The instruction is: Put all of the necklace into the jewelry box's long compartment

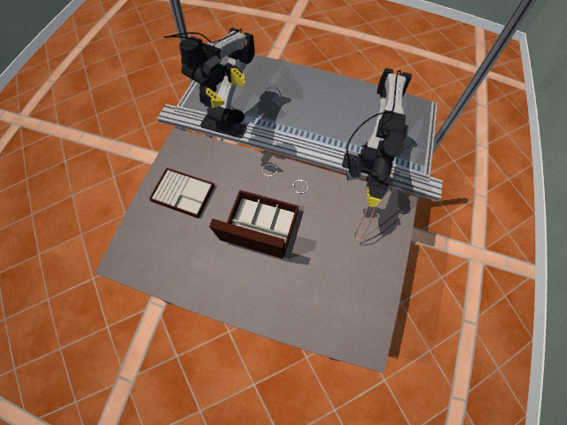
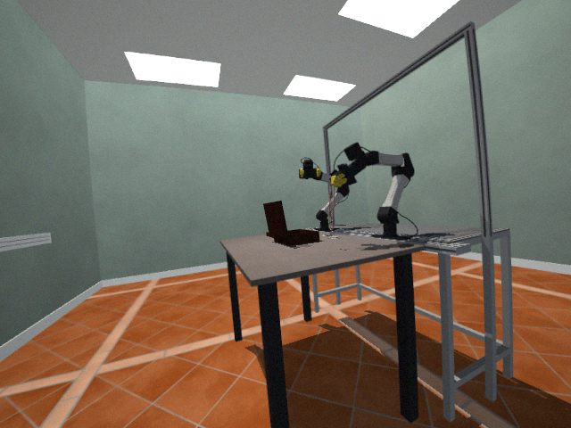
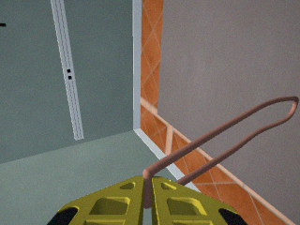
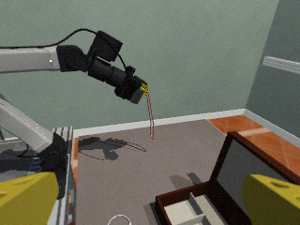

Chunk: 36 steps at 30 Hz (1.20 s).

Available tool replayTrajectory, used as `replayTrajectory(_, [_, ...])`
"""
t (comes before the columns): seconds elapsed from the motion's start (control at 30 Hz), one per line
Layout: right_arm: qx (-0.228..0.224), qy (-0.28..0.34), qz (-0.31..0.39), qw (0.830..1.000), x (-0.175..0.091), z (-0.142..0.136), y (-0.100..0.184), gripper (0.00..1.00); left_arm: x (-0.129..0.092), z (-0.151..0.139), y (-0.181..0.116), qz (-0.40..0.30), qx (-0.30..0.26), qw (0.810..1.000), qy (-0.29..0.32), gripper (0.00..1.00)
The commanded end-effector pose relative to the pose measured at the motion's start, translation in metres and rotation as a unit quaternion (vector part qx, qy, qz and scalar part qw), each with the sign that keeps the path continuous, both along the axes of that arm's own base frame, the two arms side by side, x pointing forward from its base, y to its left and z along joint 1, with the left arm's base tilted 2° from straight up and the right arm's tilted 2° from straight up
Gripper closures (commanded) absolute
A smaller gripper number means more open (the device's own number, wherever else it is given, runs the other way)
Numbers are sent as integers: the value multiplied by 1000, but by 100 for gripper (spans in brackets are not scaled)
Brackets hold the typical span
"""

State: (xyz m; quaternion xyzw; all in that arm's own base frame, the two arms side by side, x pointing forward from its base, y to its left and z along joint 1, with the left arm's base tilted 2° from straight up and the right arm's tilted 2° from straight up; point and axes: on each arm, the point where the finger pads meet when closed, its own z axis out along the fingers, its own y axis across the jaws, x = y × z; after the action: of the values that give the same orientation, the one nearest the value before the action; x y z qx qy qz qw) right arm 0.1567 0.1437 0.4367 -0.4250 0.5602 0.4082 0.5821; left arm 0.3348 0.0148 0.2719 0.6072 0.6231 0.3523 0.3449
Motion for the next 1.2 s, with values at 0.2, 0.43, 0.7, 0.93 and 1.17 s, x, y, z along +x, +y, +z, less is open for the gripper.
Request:
replayTrajectory(0.2, [11, 13, 0, 1000, -1, -8, -7, 0, 7, 6, 3, 5, -1, 1000, -18, 100])
replayTrajectory(0.43, [11, 13, 1, 1000, -1, -8, -7, 0, 11, 15, -2, 12, -1, 999, -32, 100])
replayTrajectory(0.7, [11, 13, 1, 1000, -1, -8, -7, 0, 14, 16, -10, 17, -2, 999, -32, 100])
replayTrajectory(0.93, [30, 21, -50, 998, 11, 0, -7, 0, 19, 17, -28, 24, -4, 999, -36, 100])
replayTrajectory(1.17, [37, 24, -80, 996, 14, 7, -5, 0, 24, 17, -47, 28, -6, 999, -35, 100])
